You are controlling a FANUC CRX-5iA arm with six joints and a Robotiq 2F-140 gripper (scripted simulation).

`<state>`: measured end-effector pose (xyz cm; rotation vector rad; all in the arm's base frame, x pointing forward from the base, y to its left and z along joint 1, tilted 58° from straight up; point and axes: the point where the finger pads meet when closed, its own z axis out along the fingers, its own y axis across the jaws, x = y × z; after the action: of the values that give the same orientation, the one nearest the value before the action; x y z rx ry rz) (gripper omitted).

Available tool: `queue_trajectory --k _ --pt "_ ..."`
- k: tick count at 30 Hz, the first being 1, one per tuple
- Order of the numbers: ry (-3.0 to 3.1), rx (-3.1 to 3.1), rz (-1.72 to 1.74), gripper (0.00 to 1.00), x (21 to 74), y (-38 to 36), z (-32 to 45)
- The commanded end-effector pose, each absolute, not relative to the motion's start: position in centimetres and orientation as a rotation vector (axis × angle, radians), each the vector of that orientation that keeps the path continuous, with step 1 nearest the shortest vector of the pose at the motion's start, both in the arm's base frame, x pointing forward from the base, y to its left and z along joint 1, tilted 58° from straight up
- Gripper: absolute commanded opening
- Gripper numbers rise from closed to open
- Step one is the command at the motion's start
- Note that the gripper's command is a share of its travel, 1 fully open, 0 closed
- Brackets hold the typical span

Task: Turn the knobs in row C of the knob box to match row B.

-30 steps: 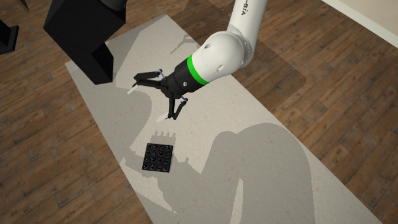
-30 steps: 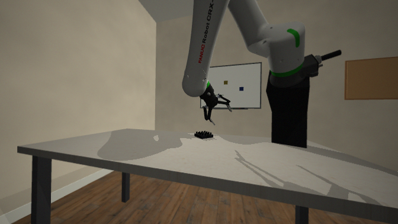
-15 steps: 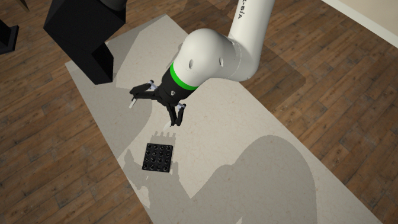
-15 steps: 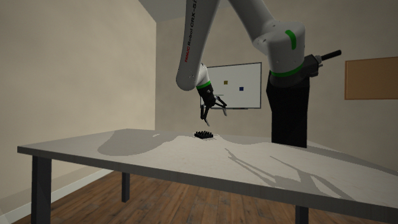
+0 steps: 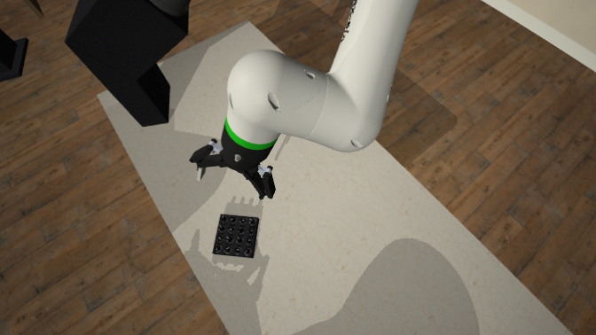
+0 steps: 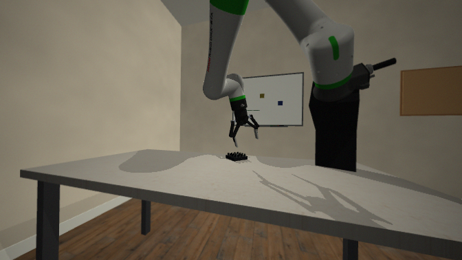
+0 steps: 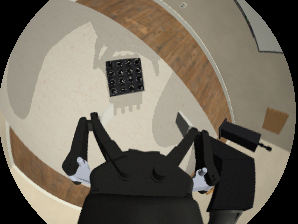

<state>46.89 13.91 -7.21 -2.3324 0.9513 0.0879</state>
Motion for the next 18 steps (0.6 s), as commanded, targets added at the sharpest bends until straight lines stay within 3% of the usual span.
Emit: queue_trajectory --k 1,18 --pt "0.891 -2.264 0.095 1.00 47.8 14.1 -7.5" --pt "0.698 -2.010 0.041 1.00 53.1 14.9 -7.9"
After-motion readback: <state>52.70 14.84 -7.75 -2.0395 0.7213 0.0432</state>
